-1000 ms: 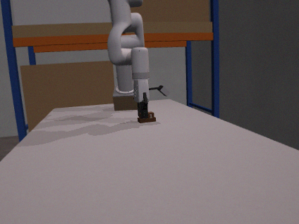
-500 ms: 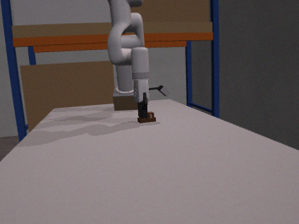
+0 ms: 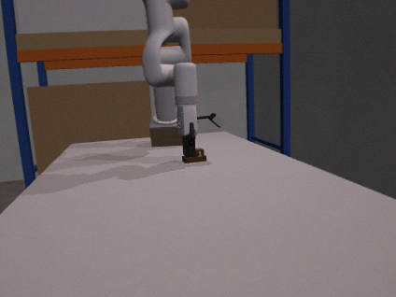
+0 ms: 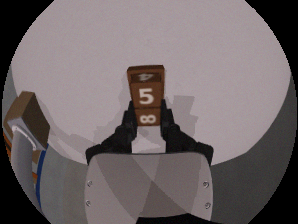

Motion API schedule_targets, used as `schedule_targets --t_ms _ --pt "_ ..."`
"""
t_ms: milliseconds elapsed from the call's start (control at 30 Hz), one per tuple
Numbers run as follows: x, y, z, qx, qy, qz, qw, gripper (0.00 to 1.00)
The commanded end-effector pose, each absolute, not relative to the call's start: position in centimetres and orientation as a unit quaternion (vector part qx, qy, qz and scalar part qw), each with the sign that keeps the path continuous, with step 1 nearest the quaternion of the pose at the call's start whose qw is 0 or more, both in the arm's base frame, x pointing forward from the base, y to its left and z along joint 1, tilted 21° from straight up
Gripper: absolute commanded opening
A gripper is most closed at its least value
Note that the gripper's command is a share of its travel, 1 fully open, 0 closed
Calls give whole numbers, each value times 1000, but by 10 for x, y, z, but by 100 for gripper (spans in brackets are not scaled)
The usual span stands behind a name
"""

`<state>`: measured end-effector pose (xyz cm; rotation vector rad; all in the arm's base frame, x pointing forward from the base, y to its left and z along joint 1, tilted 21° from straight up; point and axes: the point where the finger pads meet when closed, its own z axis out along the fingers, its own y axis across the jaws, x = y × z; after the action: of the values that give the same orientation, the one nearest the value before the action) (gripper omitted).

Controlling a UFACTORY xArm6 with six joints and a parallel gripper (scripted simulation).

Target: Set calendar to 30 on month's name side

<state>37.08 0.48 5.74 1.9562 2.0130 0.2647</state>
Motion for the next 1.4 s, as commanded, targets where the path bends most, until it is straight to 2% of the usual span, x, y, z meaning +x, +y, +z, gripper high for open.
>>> schedule_targets --t_ms 0,633,1100,1367 --pt "372 5 58 685 705 94 161 27" --pt "368 6 67 685 705 94 161 27" --pt "340 13 141 685 705 94 161 27" --pt "336 14 151 685 705 94 161 27"
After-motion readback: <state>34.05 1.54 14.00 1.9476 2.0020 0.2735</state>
